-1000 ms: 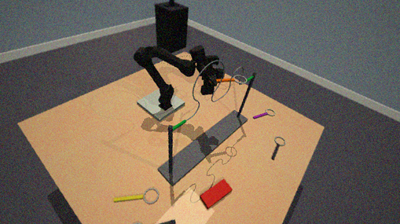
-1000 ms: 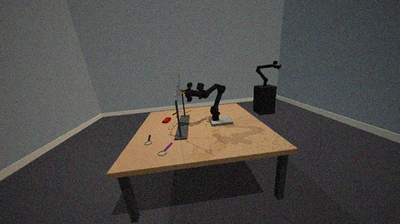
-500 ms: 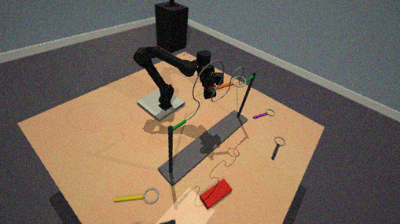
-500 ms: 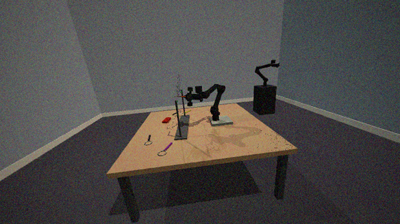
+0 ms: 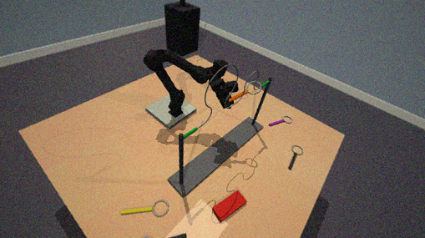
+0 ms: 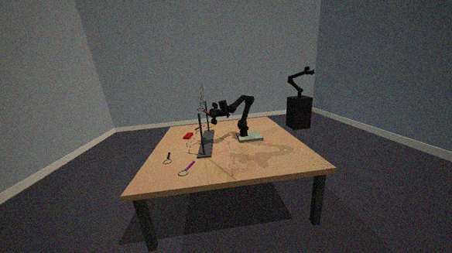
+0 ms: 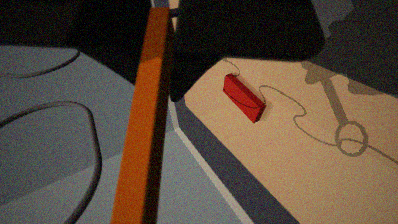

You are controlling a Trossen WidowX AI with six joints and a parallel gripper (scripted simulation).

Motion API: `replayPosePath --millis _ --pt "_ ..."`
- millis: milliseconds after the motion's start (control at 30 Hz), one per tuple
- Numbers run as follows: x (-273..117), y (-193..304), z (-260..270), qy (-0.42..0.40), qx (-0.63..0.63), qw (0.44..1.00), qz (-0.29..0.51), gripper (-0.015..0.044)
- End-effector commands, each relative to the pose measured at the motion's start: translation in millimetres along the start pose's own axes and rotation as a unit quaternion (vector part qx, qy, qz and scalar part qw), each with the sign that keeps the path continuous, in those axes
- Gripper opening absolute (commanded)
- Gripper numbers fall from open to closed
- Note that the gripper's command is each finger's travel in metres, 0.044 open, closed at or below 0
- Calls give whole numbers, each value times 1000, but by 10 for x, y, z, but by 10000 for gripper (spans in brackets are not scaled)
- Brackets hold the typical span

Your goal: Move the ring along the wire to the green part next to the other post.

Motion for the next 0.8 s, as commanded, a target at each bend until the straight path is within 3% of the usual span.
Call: replayPosePath --millis 0,767 --pt "-2 14 96 -16 24 1000 4 -150" --pt "-203 -125 716 -121 269 954 58 -150"
Point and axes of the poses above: the point midway between the two fingers, 35 mm back from their tips, its own x axis out along the fingers, its own z axis across the jaws, y = z × x, the point moved 10 cm from there along -x, back along the fingers, and after that the axes turned 11 degrees about x, right-handed, at the moved point
